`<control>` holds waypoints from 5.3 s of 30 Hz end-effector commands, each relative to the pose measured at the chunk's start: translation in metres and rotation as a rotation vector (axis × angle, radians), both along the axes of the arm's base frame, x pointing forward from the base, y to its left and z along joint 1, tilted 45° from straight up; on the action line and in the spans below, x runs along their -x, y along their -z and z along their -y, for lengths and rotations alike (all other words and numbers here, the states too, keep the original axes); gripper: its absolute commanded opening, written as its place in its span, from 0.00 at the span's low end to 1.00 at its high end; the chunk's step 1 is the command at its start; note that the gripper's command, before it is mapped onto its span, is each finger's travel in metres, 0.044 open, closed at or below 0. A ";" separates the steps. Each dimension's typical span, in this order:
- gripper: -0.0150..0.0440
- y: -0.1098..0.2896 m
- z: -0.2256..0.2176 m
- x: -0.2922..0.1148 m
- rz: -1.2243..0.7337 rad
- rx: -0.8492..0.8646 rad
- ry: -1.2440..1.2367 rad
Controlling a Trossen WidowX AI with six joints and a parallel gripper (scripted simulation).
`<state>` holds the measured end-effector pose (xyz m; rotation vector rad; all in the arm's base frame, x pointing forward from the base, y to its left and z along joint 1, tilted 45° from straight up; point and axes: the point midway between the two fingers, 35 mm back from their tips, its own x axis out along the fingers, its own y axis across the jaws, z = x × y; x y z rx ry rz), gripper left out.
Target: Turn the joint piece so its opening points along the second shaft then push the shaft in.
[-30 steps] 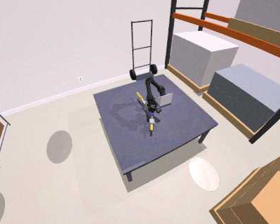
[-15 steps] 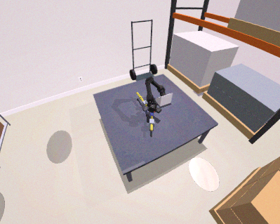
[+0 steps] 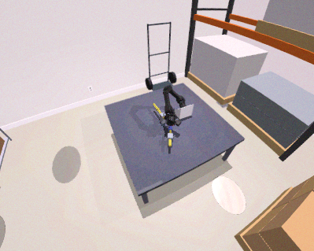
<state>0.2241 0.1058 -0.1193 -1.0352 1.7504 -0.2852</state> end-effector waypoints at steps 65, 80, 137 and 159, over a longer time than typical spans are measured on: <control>0.25 -0.004 0.030 -0.043 -0.623 -0.305 -0.925; 0.34 -0.005 0.030 -0.043 -0.618 -0.299 -0.919; 1.00 -0.034 -0.006 -0.043 -0.612 0.078 -0.667; 1.00 -0.081 -0.052 -0.042 -0.014 -0.007 -0.211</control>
